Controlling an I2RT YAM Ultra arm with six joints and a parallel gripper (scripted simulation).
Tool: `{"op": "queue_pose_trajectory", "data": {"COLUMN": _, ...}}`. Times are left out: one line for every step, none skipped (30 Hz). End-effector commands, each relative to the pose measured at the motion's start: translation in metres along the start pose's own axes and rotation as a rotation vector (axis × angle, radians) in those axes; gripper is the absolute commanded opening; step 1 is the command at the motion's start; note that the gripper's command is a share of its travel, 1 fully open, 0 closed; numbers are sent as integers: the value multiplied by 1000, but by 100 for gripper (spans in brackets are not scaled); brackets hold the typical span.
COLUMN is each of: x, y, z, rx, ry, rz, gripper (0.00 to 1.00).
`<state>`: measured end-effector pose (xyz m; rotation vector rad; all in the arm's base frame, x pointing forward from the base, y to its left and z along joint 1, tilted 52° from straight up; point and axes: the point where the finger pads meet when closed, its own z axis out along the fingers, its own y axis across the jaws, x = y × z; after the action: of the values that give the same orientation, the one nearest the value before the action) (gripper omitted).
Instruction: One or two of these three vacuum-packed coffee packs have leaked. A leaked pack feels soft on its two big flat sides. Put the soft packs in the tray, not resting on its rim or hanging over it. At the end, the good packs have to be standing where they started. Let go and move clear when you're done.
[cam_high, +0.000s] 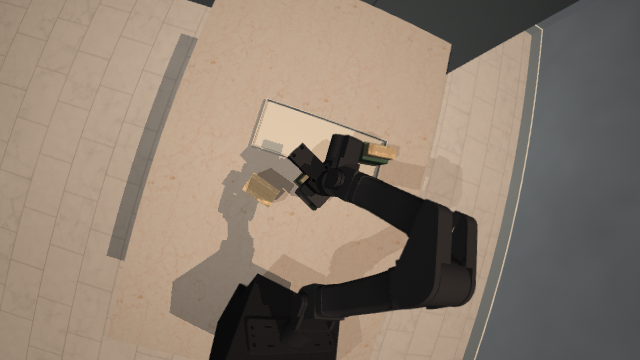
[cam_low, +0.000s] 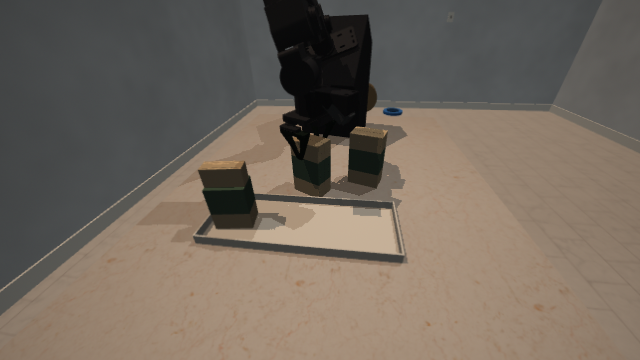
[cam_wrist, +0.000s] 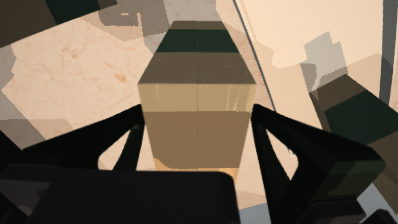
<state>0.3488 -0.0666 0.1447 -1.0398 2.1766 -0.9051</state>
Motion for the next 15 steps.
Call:
{"op": "queue_pose_trajectory", "data": {"x": 2, "y": 5, "z": 3, "rx": -5, "ry": -8, "rz": -1, "gripper": 79}}
{"op": "queue_pose_trajectory", "data": {"x": 2, "y": 5, "z": 3, "rx": -5, "ry": -8, "rz": 3, "gripper": 79}}
{"op": "queue_pose_trajectory", "data": {"x": 2, "y": 5, "z": 3, "rx": -5, "ry": -8, "rz": 3, "gripper": 79}}
{"op": "queue_pose_trajectory", "data": {"x": 2, "y": 5, "z": 3, "rx": -5, "ry": -8, "rz": 3, "gripper": 79}}
{"op": "queue_pose_trajectory", "data": {"x": 2, "y": 5, "z": 3, "rx": -5, "ry": -8, "rz": 3, "gripper": 79}}
{"op": "queue_pose_trajectory", "data": {"x": 3, "y": 6, "z": 3, "rx": -9, "ry": -6, "rz": 2, "gripper": 79}}
{"op": "queue_pose_trajectory", "data": {"x": 3, "y": 7, "z": 3, "rx": -11, "ry": -5, "rz": 1, "gripper": 79}}
{"op": "queue_pose_trajectory", "data": {"x": 3, "y": 7, "z": 3, "rx": -11, "ry": -5, "rz": 1, "gripper": 79}}
{"op": "queue_pose_trajectory", "data": {"x": 3, "y": 7, "z": 3, "rx": -11, "ry": -5, "rz": 1, "gripper": 79}}
{"op": "queue_pose_trajectory", "data": {"x": 3, "y": 7, "z": 3, "rx": -11, "ry": -5, "rz": 1, "gripper": 79}}
{"op": "queue_pose_trajectory", "data": {"x": 3, "y": 7, "z": 3, "rx": -11, "ry": -5, "rz": 1, "gripper": 79}}
{"op": "queue_pose_trajectory", "data": {"x": 3, "y": 7, "z": 3, "rx": -11, "ry": -5, "rz": 1, "gripper": 79}}
{"op": "queue_pose_trajectory", "data": {"x": 3, "y": 7, "z": 3, "rx": -11, "ry": -5, "rz": 1, "gripper": 79}}
{"op": "queue_pose_trajectory", "data": {"x": 3, "y": 7, "z": 3, "rx": -11, "ry": -5, "rz": 1, "gripper": 79}}
{"op": "queue_pose_trajectory", "data": {"x": 3, "y": 7, "z": 3, "rx": -11, "ry": -5, "rz": 1, "gripper": 79}}
